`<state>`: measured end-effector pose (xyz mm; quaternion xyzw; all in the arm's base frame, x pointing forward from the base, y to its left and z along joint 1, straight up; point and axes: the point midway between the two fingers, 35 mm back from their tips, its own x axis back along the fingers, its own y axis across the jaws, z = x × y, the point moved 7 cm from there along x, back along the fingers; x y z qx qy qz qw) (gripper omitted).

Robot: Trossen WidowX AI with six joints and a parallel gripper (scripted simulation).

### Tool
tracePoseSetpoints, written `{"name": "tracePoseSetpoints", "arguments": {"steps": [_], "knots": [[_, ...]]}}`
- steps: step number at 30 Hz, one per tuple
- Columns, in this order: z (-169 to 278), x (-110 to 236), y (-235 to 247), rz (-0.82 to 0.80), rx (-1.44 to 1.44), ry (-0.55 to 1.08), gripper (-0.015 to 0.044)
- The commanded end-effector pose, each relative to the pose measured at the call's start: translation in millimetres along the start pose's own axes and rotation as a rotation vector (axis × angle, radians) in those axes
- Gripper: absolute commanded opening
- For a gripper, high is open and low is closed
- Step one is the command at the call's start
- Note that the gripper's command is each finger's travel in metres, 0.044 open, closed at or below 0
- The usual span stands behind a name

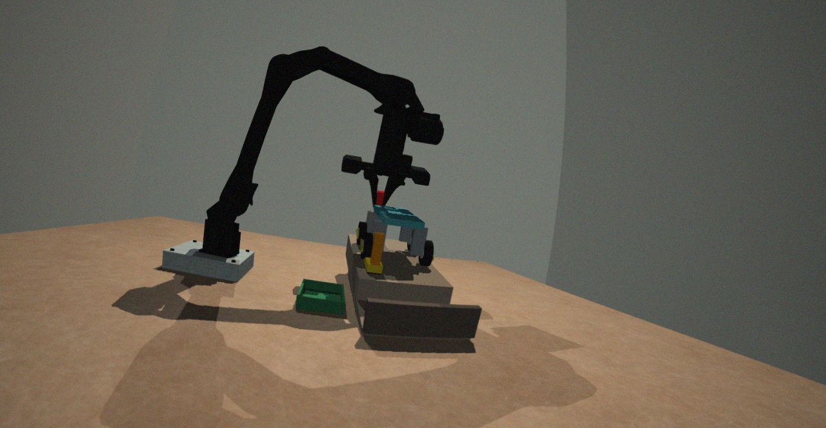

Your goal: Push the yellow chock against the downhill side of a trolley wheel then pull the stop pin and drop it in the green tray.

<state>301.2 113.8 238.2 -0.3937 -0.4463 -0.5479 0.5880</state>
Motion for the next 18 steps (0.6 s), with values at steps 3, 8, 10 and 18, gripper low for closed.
{"name": "tracePoseSetpoints", "arguments": {"steps": [3, 8, 10, 18], "knots": [[1.9, 6.0, 0.6, -0.004, 0.006, 0.008, 0.0], [2.8, 8.6, 0.9, -0.004, 0.006, 0.008, 0.0], [3.4, 9.9, 1.1, -0.004, 0.006, 0.008, 0.0], [5.8, 14.6, 2.1, -0.004, 0.006, 0.008, 0.0]]}}
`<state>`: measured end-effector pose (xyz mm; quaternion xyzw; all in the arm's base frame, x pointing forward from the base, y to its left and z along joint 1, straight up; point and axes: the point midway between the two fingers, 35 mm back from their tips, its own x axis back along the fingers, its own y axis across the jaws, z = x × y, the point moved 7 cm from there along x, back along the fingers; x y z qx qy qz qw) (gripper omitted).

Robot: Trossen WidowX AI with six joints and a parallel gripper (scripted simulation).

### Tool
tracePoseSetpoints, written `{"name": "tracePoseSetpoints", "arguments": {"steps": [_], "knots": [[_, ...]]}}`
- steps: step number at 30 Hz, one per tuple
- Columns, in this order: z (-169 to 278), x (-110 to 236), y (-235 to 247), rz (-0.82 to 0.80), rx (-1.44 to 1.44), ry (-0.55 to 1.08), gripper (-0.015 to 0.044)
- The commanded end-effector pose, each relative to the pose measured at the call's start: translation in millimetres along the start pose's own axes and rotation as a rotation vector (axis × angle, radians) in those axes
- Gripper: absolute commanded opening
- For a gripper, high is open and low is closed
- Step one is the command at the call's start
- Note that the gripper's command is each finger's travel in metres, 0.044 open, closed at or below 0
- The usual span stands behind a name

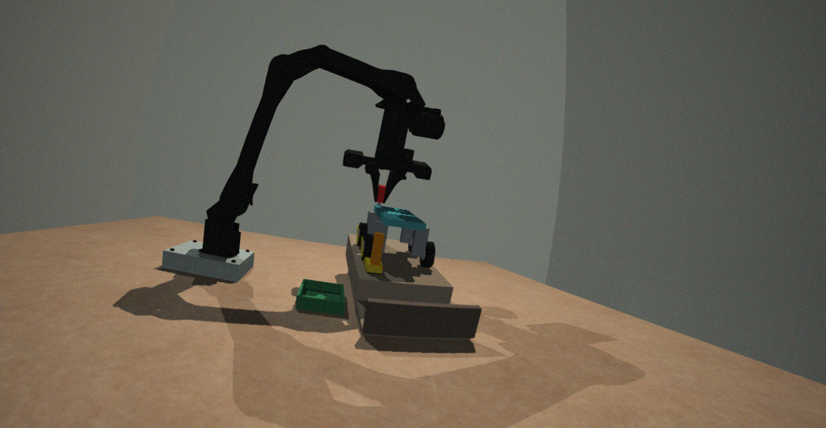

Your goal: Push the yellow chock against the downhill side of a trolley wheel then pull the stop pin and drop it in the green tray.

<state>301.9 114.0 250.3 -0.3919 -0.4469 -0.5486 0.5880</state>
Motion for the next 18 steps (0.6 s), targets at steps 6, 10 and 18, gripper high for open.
{"name": "tracePoseSetpoints", "arguments": {"steps": [6, 10, 18], "knots": [[12, 1, 1, -0.001, 0.004, 0.007, 0.0], [16, 0, 1, -0.001, 0.004, 0.007, 0.0], [28, -1, 1, -0.001, 0.004, 0.009, 0.0]]}}
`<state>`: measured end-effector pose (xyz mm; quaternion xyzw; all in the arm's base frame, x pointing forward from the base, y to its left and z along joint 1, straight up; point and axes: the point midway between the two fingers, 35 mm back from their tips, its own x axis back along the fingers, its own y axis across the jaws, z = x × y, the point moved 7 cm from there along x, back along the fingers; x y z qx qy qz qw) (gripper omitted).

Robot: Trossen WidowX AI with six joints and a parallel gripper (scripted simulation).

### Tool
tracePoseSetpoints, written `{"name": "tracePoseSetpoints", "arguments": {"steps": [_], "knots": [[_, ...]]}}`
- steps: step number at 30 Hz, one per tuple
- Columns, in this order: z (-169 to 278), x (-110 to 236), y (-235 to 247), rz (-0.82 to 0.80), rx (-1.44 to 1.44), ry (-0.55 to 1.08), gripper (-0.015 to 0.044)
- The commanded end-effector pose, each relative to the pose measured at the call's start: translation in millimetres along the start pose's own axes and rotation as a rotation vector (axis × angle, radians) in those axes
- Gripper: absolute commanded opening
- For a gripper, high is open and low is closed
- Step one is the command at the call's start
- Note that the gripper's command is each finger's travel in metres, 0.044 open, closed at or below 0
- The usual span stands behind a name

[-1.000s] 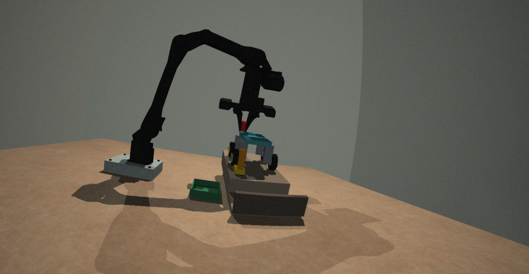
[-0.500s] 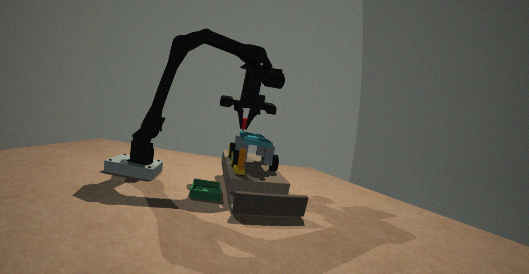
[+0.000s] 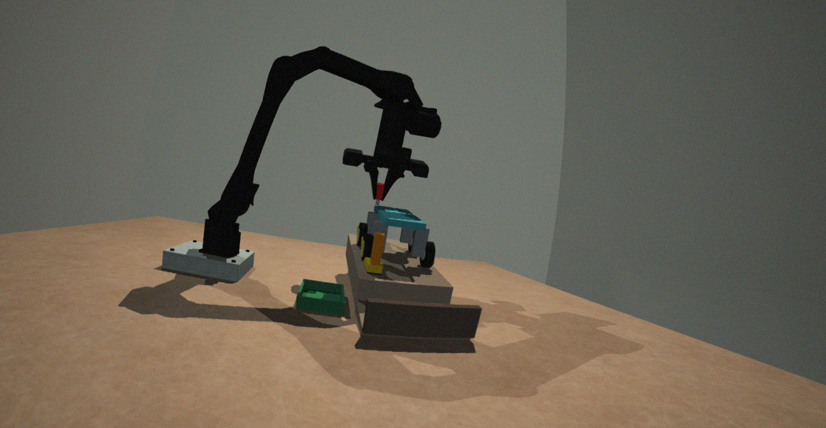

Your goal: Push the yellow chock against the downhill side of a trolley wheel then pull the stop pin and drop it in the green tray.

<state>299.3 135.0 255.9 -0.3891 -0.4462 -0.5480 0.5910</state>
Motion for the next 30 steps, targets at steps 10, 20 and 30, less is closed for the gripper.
{"name": "tracePoseSetpoints", "arguments": {"steps": [10, 20, 30], "knots": [[9, 0, -15, -0.002, -0.002, 0.003, 0.0], [11, -1, -45, 0.001, -0.003, 0.003, 0.0], [11, -3, -74, 0.003, -0.004, 0.003, 0.0]]}}
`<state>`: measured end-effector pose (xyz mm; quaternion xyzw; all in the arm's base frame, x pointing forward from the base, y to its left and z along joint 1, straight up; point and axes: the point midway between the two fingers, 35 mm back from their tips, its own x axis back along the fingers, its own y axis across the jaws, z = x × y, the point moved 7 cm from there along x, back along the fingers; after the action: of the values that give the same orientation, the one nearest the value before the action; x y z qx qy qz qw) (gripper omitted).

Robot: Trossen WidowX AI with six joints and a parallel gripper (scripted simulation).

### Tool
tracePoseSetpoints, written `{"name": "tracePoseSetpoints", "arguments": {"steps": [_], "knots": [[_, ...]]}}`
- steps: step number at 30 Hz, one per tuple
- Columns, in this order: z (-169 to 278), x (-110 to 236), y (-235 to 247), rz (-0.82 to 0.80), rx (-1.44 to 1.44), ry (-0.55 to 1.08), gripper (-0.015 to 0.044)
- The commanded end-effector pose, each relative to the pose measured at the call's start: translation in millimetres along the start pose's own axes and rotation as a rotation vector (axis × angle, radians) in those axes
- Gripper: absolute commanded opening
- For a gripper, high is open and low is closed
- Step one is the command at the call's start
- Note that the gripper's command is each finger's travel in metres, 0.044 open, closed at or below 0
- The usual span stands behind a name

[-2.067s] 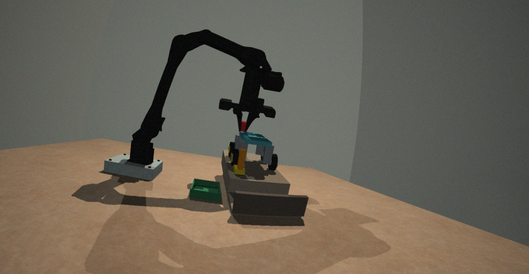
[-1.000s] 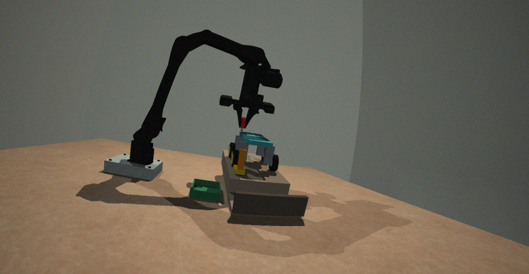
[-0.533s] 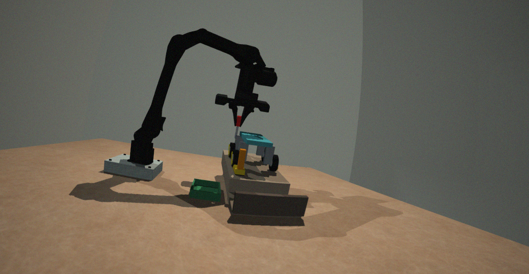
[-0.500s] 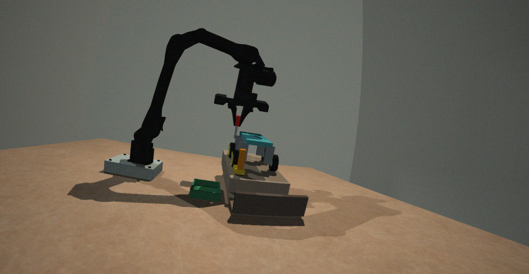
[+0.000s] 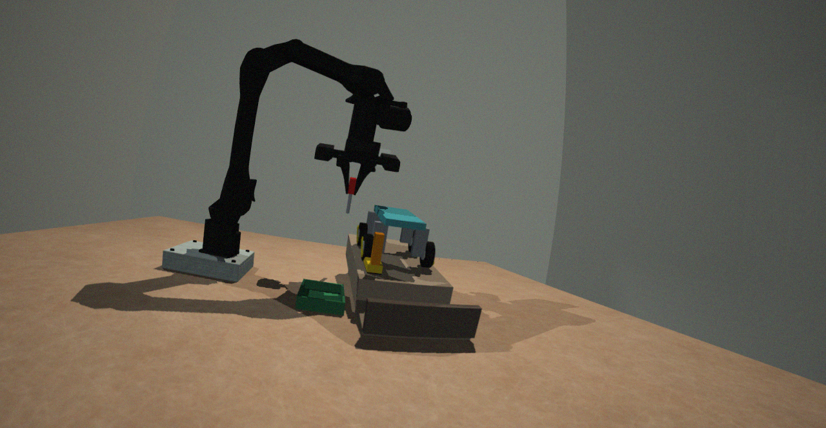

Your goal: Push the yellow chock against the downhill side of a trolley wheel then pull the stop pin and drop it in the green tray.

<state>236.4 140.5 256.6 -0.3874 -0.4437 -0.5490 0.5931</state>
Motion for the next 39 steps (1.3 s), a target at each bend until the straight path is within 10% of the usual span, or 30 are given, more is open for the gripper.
{"name": "tracePoseSetpoints", "arguments": {"steps": [1, 39], "knots": [[-1, -2, -14, 0.001, -0.004, -0.004, 0.0], [-112, 18, -13, 0.001, -0.003, -0.015, 0.0]]}}
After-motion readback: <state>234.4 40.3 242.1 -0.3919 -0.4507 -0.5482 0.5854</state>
